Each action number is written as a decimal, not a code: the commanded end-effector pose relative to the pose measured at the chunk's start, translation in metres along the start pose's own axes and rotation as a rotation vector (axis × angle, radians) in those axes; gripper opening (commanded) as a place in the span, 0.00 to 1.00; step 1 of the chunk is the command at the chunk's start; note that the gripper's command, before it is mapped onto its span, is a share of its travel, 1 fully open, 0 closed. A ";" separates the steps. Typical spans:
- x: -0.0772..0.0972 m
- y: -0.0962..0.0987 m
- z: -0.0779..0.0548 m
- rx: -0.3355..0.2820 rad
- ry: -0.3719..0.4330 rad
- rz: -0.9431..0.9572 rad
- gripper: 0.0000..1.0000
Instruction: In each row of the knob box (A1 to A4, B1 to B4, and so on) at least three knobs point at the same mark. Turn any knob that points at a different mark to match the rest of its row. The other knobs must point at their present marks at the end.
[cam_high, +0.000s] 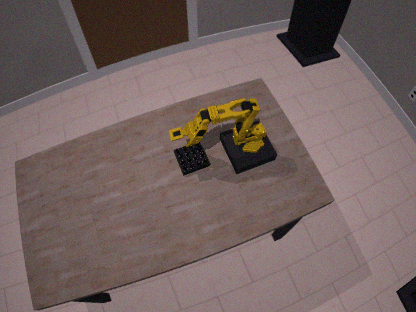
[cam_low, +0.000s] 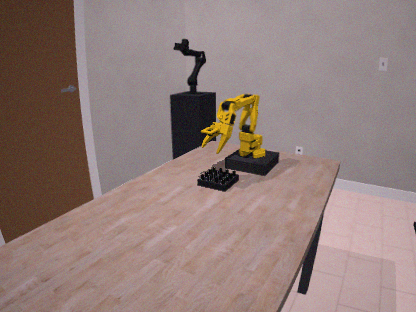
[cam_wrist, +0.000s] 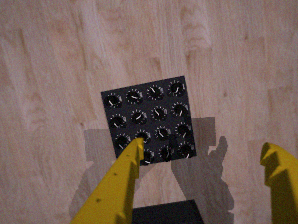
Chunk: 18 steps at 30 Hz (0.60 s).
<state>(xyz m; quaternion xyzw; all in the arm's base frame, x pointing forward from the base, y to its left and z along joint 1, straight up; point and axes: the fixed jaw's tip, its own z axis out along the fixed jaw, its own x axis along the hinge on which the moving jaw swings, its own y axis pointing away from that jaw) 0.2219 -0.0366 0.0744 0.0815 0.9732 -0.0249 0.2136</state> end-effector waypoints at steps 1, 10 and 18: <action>-0.002 0.002 0.001 -0.005 -0.005 -0.001 0.40; -0.002 0.002 0.001 -0.005 -0.005 -0.001 0.40; 0.000 0.000 -0.001 -0.001 -0.004 0.000 0.40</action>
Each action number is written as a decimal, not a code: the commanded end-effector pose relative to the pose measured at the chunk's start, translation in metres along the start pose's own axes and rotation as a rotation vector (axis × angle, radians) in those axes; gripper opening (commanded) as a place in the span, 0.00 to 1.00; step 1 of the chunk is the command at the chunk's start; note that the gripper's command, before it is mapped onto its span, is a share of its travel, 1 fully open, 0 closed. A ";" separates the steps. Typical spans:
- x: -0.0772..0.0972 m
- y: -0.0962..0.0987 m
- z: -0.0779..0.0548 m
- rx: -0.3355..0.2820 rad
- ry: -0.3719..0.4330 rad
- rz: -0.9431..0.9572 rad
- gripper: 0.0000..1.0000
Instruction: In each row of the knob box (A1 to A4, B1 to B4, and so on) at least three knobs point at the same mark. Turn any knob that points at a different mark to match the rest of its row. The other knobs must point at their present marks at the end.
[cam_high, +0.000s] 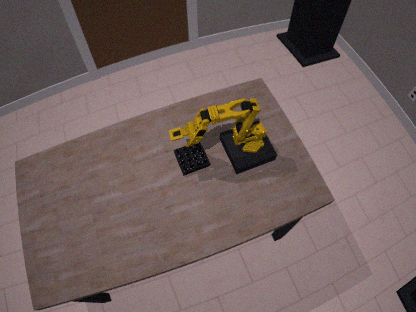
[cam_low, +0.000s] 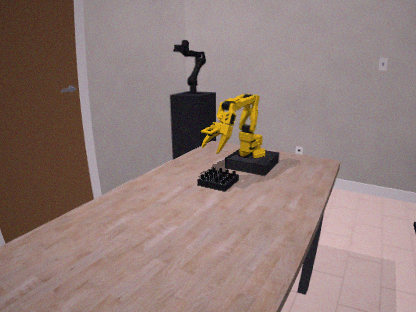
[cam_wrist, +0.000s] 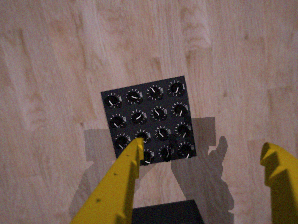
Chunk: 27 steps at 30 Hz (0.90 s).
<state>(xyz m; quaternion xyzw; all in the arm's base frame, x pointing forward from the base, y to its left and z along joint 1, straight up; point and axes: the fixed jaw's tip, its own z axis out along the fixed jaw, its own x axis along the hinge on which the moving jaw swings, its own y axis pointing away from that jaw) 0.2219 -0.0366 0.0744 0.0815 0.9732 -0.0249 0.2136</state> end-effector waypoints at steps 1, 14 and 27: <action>0.000 0.000 -0.001 -0.001 -0.003 0.000 0.40; 0.035 0.001 0.014 -0.007 0.214 0.000 0.40; 0.069 0.002 0.022 -0.014 0.424 0.000 0.40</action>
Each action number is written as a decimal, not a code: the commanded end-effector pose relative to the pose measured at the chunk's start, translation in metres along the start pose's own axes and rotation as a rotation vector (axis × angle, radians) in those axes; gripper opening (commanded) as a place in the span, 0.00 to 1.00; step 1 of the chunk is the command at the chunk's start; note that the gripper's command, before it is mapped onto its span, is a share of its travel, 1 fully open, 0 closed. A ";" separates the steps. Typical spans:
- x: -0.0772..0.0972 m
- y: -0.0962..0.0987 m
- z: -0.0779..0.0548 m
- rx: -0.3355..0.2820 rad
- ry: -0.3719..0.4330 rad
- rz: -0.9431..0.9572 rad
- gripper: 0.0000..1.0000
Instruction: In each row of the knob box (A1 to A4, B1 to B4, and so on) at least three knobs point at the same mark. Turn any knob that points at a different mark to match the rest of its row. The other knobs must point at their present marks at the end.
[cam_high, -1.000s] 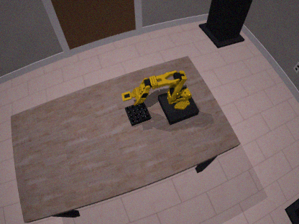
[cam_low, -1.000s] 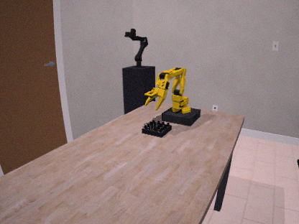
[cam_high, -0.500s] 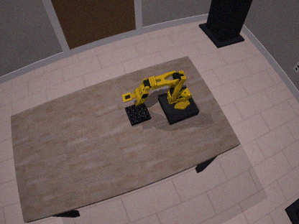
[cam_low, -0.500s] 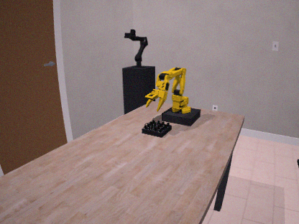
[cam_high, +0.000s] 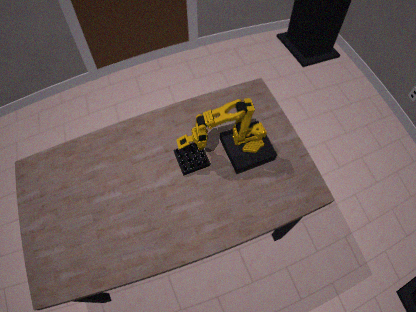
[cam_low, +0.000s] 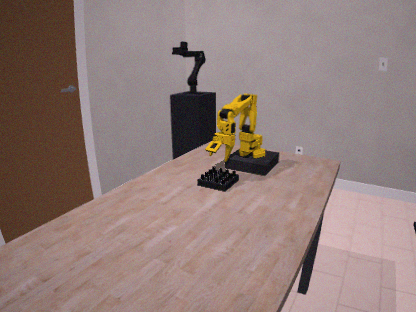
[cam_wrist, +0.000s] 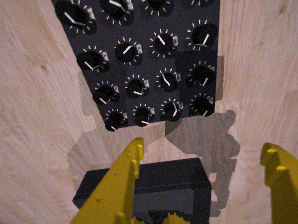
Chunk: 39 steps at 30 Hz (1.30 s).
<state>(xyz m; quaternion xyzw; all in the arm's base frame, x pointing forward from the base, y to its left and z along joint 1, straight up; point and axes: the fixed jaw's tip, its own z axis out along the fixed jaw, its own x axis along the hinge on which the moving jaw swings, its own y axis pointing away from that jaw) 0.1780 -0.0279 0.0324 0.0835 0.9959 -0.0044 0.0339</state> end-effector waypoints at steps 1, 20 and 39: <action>0.010 0.000 0.006 -0.003 0.063 0.000 0.40; 0.009 0.003 0.007 0.001 0.067 0.132 0.35; 0.006 0.012 0.007 0.016 0.066 0.584 0.16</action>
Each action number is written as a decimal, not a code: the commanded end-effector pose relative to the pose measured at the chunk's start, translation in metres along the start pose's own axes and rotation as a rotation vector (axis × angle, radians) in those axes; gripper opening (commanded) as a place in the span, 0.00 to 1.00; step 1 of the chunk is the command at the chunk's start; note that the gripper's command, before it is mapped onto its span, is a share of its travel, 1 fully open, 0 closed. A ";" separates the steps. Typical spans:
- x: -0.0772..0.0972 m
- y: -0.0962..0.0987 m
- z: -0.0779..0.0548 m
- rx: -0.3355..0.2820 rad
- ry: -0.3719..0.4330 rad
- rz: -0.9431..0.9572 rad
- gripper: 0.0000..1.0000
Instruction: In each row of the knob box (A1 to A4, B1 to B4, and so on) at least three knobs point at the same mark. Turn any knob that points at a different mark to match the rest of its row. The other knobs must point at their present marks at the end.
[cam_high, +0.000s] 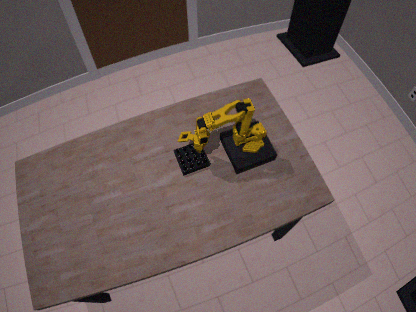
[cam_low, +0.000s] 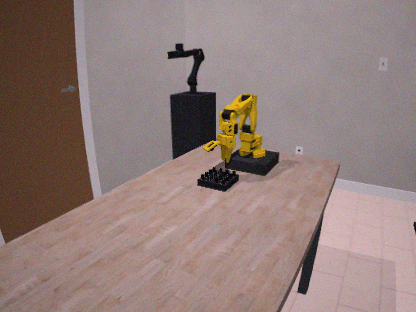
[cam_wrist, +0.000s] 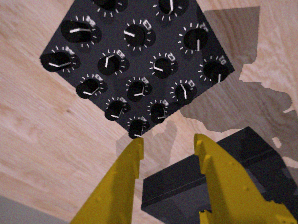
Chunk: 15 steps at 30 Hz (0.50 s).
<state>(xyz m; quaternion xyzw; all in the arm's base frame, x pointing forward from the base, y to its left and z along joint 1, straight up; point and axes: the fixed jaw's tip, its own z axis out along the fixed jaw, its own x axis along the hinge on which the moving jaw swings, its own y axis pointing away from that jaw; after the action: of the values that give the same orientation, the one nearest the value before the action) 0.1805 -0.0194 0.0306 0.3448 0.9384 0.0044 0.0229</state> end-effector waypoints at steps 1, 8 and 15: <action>0.007 -0.001 0.005 0.024 0.038 0.047 0.16; 0.008 0.001 0.005 0.027 0.037 0.171 0.11; 0.008 0.001 0.005 0.027 0.036 0.202 0.10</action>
<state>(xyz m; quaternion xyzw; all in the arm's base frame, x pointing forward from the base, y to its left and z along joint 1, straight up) 0.1821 -0.0163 0.0306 0.4366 0.8993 0.0072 0.0222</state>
